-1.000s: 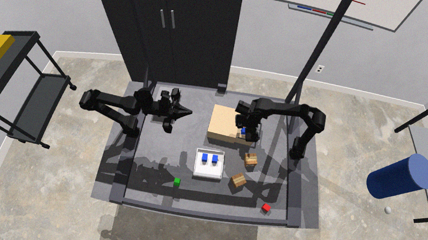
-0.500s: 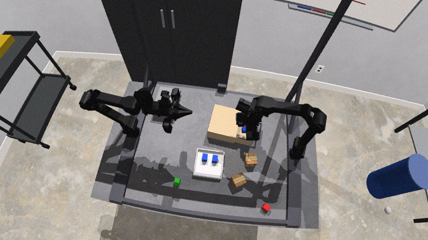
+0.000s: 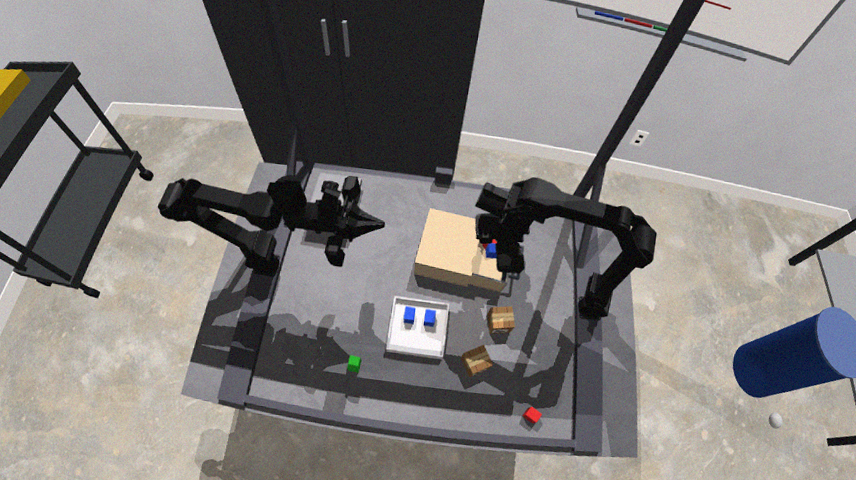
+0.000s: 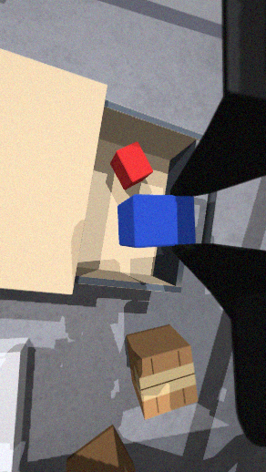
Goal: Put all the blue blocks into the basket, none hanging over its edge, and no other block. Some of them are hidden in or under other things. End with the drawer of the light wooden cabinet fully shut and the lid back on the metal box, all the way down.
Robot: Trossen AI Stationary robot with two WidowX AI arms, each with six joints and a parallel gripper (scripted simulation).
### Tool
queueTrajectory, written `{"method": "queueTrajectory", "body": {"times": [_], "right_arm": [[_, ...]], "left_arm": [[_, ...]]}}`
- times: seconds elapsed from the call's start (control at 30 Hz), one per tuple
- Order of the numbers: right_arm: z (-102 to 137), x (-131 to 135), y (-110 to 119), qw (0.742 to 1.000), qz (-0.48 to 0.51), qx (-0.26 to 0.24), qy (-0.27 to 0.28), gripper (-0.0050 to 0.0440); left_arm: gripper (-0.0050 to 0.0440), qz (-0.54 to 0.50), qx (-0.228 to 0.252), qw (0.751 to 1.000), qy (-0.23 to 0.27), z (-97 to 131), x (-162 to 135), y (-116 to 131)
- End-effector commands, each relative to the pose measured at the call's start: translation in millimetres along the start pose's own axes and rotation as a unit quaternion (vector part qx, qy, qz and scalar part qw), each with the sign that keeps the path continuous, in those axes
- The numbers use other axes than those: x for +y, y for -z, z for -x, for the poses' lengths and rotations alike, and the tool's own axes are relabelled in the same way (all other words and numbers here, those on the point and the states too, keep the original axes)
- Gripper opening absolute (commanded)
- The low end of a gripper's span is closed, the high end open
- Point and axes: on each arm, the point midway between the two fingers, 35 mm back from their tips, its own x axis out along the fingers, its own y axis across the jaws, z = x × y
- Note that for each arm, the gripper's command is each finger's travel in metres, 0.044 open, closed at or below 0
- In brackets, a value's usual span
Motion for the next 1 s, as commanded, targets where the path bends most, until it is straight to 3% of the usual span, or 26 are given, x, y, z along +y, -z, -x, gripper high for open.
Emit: {"method": "queueTrajectory", "body": {"times": [0.0, 0.03, 0.1, 0.23, 0.6, 0.73, 0.97], "right_arm": [[3.1, 1.1, -15.1, 1.0, 0.001, -0.019, -0.001, -0.005], [3.1, 1.1, -15.1, 1.0, 0.001, -0.019, -0.001, -0.005], [3.1, 1.1, -15.1, 1.0, 0.001, -0.019, -0.001, -0.005], [3.1, 1.1, -15.1, 1.0, 0.001, -0.019, -0.001, -0.005], [3.1, 1.1, -15.1, 1.0, 0.001, -0.019, -0.001, -0.005], [3.1, 1.1, -15.1, 1.0, 0.001, -0.019, -0.001, -0.005], [3.1, 1.1, -15.1, 1.0, 0.001, -0.019, -0.001, -0.005]], "left_arm": [[-0.005, 0.001, -0.01, 1.0, 0.004, 40.7, -0.7, -0.3], [-0.005, 0.001, -0.002, 1.0, -0.003, 39.1, 4.3, -4.8], [-0.005, -0.002, 0.013, 1.0, -0.012, 14.8, 22.4, -36.2], [-0.005, -0.013, 0.001, 1.0, -0.001, 20.7, 25.0, -48.1], [-0.005, -0.029, 0.016, 0.999, -0.008, 2.1, 89.1, -108.4], [-0.005, -0.031, 0.02, 0.999, -0.009, -1.8, 100.2, -115.2], [-0.005, -0.041, 0.028, 0.999, -0.012, -20.6, 154.2, -142.0]]}}
